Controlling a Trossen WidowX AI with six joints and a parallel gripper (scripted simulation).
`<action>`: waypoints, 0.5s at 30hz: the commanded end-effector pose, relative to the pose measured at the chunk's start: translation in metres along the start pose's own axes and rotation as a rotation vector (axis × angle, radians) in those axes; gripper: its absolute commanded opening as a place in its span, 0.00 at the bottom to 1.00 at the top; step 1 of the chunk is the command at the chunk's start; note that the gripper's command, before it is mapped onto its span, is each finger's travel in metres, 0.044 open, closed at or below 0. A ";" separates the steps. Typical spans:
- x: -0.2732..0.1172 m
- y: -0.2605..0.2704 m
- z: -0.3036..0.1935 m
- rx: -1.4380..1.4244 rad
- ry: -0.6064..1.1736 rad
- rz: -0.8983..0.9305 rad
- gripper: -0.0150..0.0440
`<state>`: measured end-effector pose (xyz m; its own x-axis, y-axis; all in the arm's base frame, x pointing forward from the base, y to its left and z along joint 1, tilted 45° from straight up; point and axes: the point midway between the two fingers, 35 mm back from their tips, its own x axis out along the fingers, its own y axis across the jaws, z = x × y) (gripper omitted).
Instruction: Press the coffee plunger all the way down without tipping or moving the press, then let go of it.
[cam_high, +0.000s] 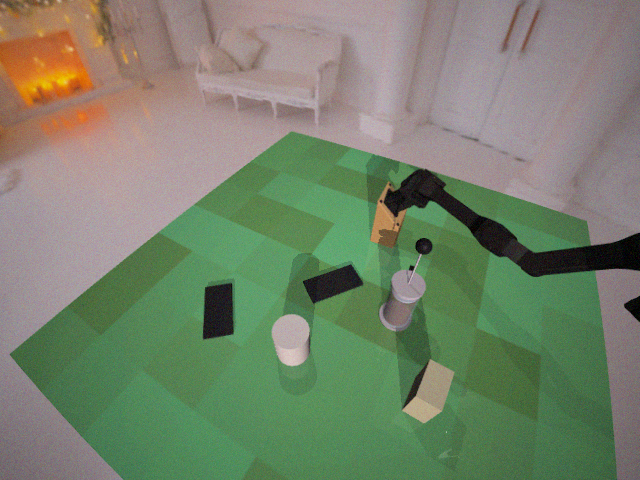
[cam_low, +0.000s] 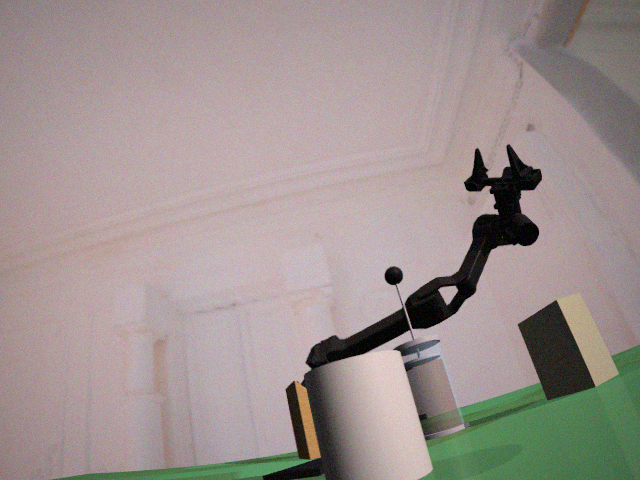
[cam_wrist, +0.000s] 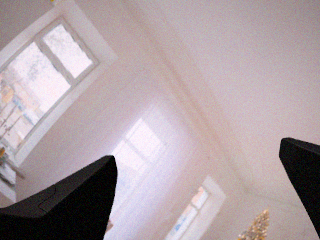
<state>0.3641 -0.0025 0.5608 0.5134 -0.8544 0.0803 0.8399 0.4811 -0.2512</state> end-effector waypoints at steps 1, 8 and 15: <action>-0.001 -0.003 0.002 0.008 -0.004 0.002 0.98; -0.030 -0.052 0.041 0.088 -0.130 0.105 1.00; -0.039 -0.076 0.052 0.140 -0.182 0.132 1.00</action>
<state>0.3004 0.0029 0.6191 0.6186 -0.7585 0.2050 0.7856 0.6017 -0.1443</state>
